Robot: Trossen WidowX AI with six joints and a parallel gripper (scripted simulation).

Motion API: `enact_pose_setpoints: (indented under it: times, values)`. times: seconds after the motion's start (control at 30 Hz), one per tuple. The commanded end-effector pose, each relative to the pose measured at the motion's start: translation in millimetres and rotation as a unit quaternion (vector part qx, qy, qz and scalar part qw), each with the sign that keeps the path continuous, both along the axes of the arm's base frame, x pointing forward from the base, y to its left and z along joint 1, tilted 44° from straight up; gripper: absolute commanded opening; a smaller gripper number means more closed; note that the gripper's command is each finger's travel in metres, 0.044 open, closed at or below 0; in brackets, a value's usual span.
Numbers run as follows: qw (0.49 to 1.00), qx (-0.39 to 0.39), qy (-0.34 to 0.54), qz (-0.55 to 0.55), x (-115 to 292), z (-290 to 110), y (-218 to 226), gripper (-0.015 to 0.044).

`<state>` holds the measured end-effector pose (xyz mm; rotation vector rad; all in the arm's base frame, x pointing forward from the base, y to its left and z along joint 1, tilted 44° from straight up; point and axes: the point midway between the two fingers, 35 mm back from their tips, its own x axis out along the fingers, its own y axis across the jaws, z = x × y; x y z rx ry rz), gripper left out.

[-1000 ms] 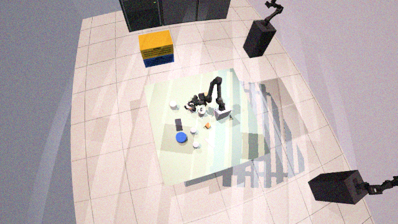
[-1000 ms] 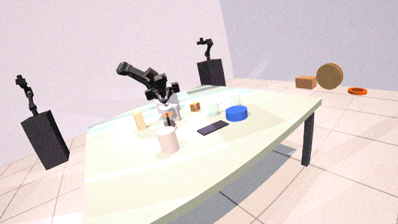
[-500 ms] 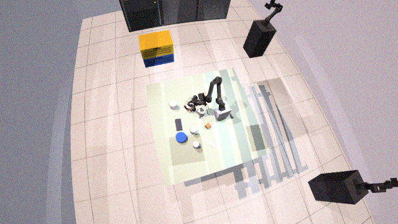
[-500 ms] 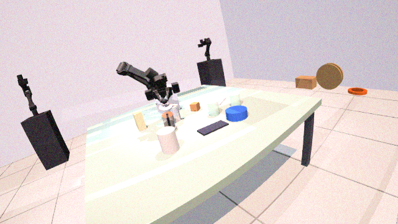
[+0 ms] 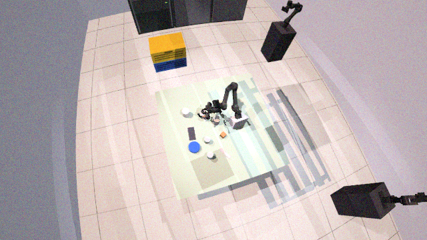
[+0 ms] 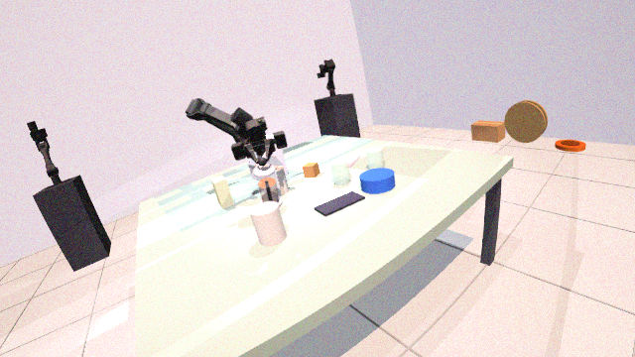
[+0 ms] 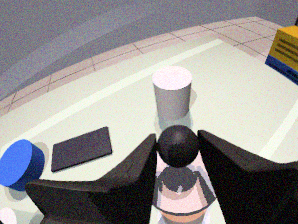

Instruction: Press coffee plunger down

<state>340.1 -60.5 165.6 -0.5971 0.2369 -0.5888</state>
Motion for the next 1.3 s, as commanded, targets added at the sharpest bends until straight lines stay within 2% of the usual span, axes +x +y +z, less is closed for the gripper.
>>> enact_pose_setpoints:
  times: [0.0,0.4,0.67,0.93,1.27]
  values:
    - [1.000,0.000,0.000,0.000,0.0,-0.1,0.1,0.0120]
    - [1.000,0.000,0.000,0.000,0.0,-0.1,0.1,0.0435]
    - [1.000,0.002,0.003,-0.001,-9.4,9.9,17.1,0.0440]
    - [1.000,-0.001,0.009,-0.009,-59.0,42.6,59.9,0.0440]
    - [1.000,-0.001,0.009,-0.009,-59.9,42.0,60.4,0.0440]
